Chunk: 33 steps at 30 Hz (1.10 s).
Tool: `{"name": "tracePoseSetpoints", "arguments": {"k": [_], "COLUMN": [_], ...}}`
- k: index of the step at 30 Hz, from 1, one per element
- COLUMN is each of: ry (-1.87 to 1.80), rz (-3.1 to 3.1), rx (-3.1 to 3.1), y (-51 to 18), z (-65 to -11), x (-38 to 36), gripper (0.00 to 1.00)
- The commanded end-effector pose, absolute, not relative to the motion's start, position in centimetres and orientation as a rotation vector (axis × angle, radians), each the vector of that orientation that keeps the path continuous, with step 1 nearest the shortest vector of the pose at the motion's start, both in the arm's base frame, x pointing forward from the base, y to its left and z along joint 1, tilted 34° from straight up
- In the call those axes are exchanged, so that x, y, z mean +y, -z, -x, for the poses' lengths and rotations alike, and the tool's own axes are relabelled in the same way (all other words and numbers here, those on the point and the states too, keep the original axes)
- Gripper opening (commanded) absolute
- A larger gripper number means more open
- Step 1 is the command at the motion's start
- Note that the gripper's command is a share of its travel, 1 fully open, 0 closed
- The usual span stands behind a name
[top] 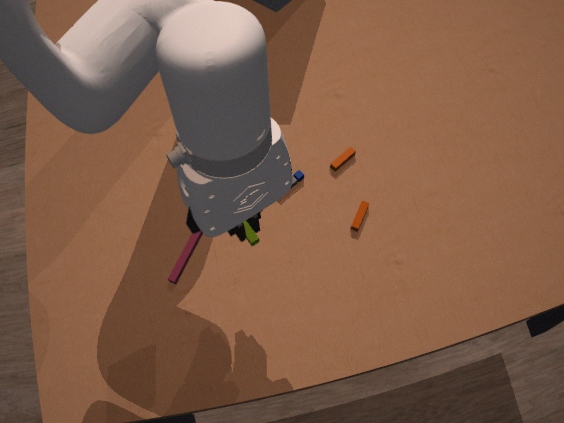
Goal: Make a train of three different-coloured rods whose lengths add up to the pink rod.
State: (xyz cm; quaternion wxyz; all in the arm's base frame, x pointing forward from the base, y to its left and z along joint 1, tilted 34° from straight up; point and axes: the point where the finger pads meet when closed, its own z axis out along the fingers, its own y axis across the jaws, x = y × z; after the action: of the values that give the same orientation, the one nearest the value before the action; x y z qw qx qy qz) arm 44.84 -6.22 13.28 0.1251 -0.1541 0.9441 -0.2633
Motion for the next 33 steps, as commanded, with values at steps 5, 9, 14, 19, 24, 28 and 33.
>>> {"name": "tracePoseSetpoints", "arguments": {"k": [5, 9, 14, 19, 24, 28, 33], "ry": [0.755, 0.732, 0.682, 0.629, 0.570, 0.534, 0.475], "rz": [0.382, 0.255, 0.002, -0.245, -0.490, -0.628, -0.842], "rx": [2.747, 2.743, 2.721, 2.678, 2.615, 2.569, 2.484], "y": [-13.3, -13.1, -12.6, -12.2, -11.7, -11.4, -11.0], "z": [-44.8, -44.4, -43.6, -42.8, -42.0, -41.5, -40.8], "x": [-6.1, -5.9, -5.6, -5.2, -4.9, -4.7, -4.4], "gripper": [0.04, 0.04, 0.04, 0.04, 0.04, 0.04, 0.04]}}
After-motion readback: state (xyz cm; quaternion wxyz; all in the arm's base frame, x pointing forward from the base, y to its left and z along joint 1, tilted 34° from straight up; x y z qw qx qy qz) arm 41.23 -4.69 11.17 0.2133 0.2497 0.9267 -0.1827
